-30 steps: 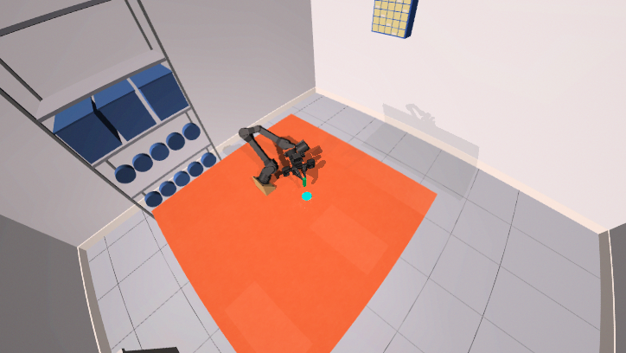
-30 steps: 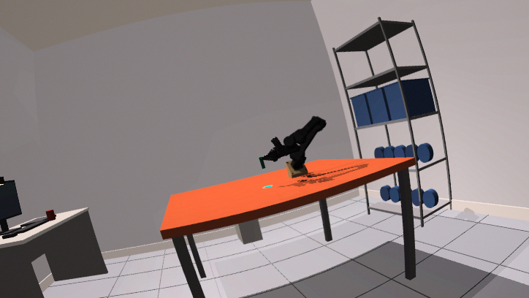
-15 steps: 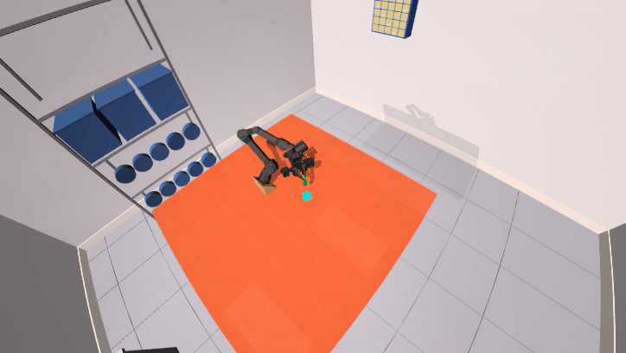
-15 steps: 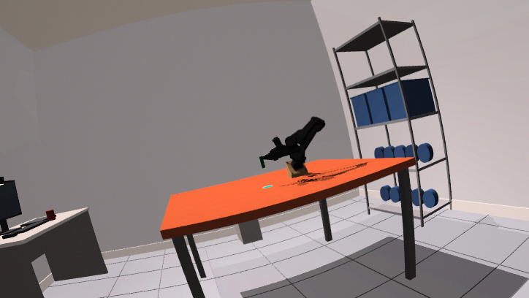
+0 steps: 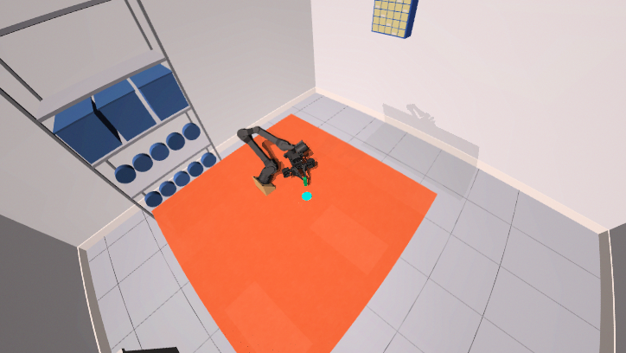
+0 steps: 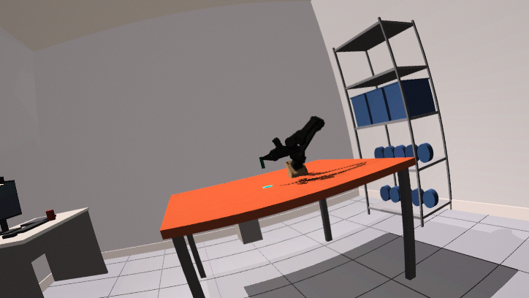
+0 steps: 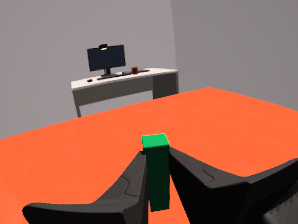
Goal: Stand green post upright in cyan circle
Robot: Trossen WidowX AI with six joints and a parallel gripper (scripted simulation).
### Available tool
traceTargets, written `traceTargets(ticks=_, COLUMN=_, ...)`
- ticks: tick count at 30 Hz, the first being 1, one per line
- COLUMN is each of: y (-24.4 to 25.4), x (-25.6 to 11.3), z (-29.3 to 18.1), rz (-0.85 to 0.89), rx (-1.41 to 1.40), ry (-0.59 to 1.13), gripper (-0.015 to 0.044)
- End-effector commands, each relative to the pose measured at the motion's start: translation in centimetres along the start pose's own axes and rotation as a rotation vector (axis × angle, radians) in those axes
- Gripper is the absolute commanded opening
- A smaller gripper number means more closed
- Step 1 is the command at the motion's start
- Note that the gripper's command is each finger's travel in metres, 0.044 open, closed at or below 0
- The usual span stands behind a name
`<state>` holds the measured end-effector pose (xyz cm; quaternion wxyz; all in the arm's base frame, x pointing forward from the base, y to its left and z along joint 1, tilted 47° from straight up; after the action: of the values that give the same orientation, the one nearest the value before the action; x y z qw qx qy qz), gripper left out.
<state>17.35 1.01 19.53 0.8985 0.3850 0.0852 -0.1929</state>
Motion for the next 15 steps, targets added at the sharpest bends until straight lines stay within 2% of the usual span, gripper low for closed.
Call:
traceTargets(ticks=1, y=0.0, x=0.4, z=-1.0, rz=-0.013, rx=-0.004, ry=0.008, gripper=0.0023)
traceTargets(ticks=15, y=0.3, x=1.1, z=-4.9, rz=-0.031, rx=-0.010, ry=0.022, gripper=0.0023)
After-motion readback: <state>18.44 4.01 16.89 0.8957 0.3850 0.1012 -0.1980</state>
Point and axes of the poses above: the point midway between the two fingers, 35 mm back from their tips, its own x axis out along the fingers, its own y axis across the jaws, z = x × y, the point moved 4 cm from there along -x, back along the fingers, and after that the axes turned 4 degrees about -x, right-handed, at the moved point
